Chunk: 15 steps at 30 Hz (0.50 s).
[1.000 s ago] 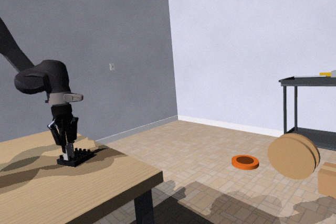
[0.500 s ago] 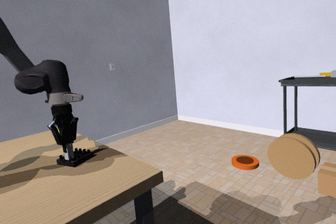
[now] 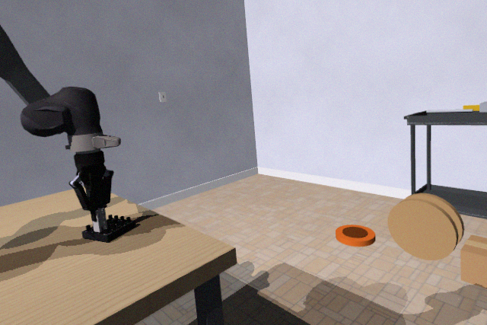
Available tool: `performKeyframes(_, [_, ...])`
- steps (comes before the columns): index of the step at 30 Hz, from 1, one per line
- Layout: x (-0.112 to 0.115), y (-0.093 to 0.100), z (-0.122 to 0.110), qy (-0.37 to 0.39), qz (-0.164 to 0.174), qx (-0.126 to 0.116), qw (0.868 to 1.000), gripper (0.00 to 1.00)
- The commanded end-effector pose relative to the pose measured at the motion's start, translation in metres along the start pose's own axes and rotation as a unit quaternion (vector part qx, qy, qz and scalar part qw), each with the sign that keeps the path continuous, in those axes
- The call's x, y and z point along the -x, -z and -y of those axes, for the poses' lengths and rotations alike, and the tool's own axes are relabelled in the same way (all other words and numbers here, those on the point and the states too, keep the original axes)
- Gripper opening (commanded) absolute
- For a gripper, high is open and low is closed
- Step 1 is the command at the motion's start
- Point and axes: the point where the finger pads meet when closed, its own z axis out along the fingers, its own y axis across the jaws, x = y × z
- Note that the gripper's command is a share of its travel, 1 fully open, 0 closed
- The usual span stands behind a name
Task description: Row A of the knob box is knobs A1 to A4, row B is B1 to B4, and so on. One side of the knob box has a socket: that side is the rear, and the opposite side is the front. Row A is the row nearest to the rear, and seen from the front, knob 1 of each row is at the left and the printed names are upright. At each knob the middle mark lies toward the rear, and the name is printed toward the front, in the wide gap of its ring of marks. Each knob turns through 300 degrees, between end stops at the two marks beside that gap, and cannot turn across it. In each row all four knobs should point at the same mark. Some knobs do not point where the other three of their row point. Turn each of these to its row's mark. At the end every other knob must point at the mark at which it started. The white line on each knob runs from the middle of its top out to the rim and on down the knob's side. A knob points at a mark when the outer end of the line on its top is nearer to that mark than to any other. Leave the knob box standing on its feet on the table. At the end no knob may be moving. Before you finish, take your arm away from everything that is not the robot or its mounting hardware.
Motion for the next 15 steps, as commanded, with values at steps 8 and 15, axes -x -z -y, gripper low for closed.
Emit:
performKeyframes(8, [-0.0014, 0.0, 0.0006, 0.001, -0.001, 0.0, 1.0, 0.05])
performKeyframes(15, [-0.0014, 0.0, 0.0006, 0.008, -0.001, 0.0, 1.0, 0.05])
